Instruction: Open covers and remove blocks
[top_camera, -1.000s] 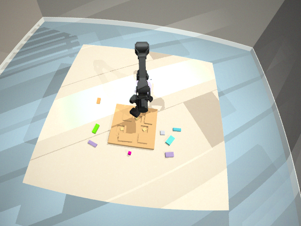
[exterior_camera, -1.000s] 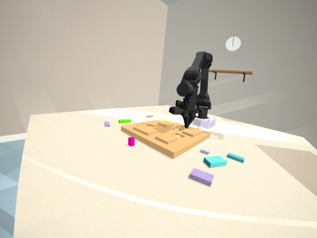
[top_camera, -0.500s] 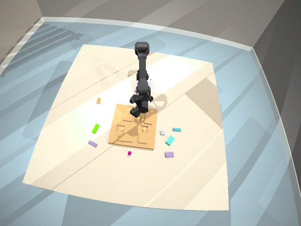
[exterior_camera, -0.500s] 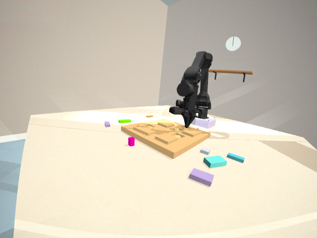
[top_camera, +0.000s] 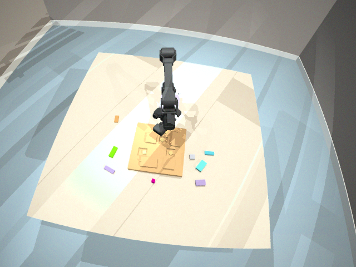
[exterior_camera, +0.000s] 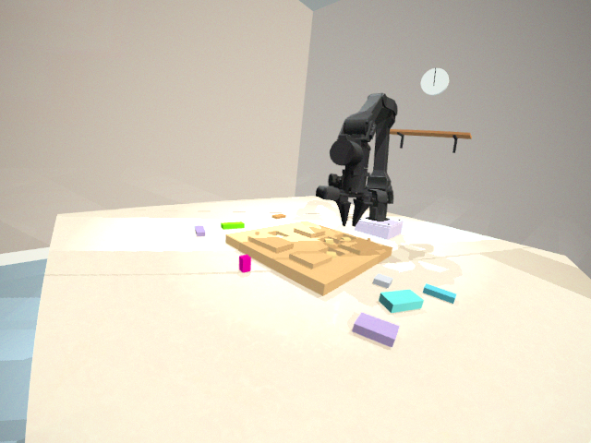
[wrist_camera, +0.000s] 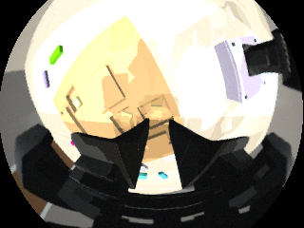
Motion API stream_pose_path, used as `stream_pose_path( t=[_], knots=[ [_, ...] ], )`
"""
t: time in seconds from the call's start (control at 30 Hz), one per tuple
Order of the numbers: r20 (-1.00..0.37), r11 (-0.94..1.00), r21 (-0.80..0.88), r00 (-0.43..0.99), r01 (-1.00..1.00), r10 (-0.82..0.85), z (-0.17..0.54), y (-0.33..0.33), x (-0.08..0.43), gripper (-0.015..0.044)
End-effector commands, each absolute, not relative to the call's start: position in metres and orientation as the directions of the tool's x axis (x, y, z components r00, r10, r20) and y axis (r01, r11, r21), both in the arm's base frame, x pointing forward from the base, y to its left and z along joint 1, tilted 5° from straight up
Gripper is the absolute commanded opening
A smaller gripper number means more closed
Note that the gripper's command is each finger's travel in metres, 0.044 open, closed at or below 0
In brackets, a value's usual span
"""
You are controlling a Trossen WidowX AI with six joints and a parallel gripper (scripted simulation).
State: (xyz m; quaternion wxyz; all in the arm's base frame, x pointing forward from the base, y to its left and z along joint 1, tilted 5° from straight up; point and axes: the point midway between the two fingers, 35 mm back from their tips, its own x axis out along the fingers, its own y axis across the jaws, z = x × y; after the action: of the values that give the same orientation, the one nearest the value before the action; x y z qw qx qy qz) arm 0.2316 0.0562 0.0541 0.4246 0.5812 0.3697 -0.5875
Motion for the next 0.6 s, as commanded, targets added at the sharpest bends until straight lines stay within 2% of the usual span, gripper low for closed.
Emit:
stream_pose_path(
  t=[0.0,0.57],
  knots=[
    [-0.996,-0.369,0.077,0.057,0.926,-0.064,0.079,0.057,0.232,0.0144],
    [-0.996,-0.369,0.077,0.057,0.926,-0.064,0.058,0.055,0.233,0.0144]
  ],
)
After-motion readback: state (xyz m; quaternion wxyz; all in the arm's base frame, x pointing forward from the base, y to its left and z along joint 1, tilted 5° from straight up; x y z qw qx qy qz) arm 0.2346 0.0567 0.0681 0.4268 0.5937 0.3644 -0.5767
